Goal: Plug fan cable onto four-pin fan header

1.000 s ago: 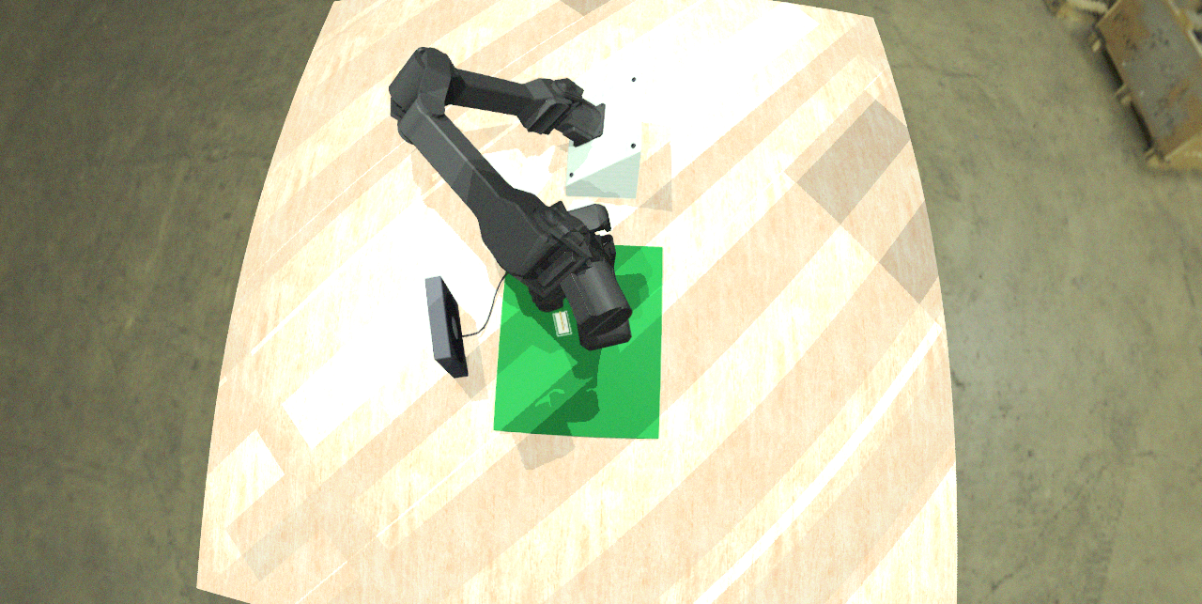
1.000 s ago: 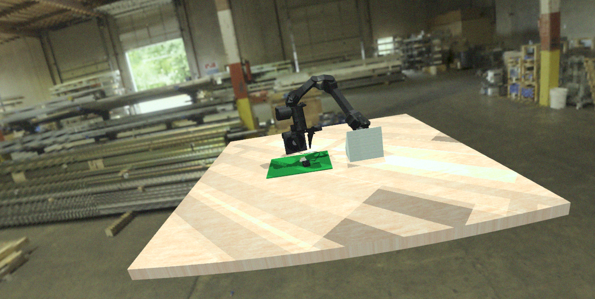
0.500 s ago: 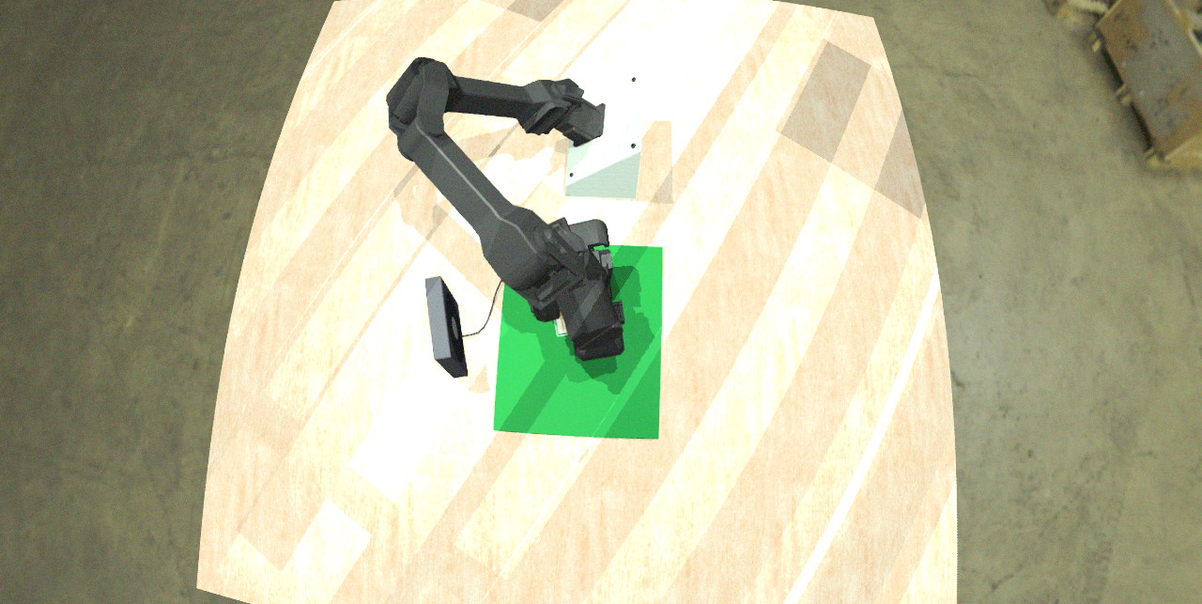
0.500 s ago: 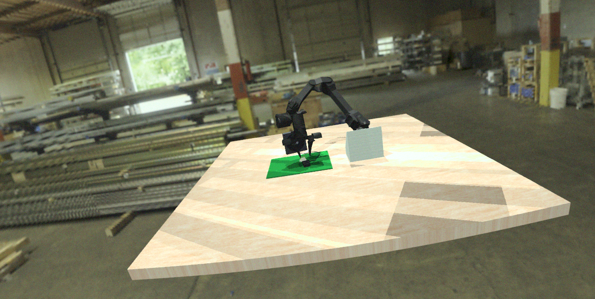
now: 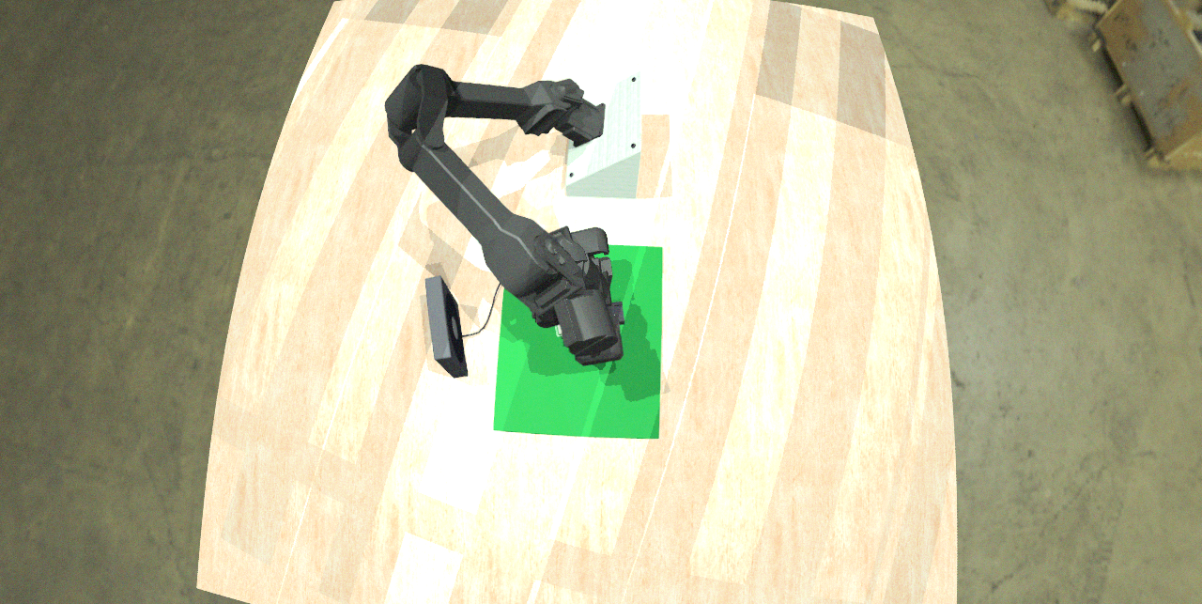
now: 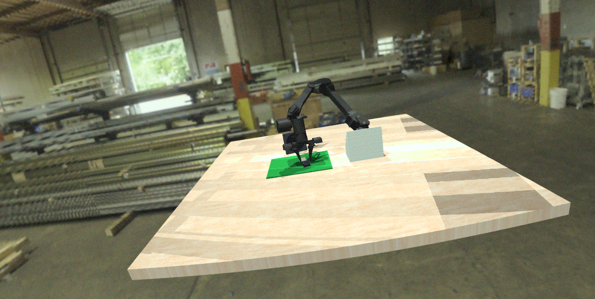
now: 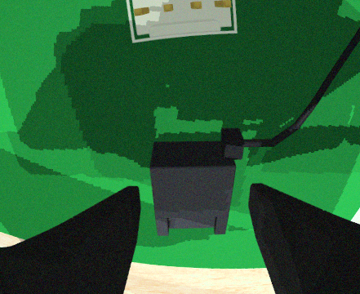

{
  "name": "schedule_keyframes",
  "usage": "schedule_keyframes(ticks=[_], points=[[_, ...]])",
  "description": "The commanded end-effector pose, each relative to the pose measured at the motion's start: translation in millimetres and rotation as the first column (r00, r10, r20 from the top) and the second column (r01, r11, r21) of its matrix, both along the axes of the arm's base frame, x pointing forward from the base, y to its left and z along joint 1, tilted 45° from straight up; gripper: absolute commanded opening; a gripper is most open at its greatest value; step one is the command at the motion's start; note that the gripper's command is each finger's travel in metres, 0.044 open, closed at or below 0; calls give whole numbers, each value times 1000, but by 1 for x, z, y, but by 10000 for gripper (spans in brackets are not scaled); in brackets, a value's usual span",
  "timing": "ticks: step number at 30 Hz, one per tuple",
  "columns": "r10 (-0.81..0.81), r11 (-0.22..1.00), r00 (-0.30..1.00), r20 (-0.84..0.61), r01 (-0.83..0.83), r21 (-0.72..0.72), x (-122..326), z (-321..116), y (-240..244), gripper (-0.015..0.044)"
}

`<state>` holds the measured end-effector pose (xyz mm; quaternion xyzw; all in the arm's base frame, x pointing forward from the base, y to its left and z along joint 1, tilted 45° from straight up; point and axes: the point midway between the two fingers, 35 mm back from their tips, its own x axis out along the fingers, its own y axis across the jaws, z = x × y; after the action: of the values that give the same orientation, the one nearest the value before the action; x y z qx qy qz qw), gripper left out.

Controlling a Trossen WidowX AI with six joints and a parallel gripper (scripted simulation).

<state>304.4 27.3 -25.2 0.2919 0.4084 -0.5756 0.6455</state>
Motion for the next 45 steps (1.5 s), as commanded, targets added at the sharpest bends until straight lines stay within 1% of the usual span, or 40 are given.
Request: schedule_keyframes(ticks=[1,9,14,23,24,45], points=[[3,1000,1000,-3,-3,-5,-1,-5,-5,210],[3,1000,1000,-3,-3,-5,-1,-11,-12,210],[-1,1000,1000,-1,1,-2,0,-9,-10,79],[-1,1000,1000,-1,1,-2,0,-9,-10,19],[-1,1000,1000,-1,1,-2,0,-9,-9,0],[3,1000,1000,-4,-3,-3,-4,37,36,0]])
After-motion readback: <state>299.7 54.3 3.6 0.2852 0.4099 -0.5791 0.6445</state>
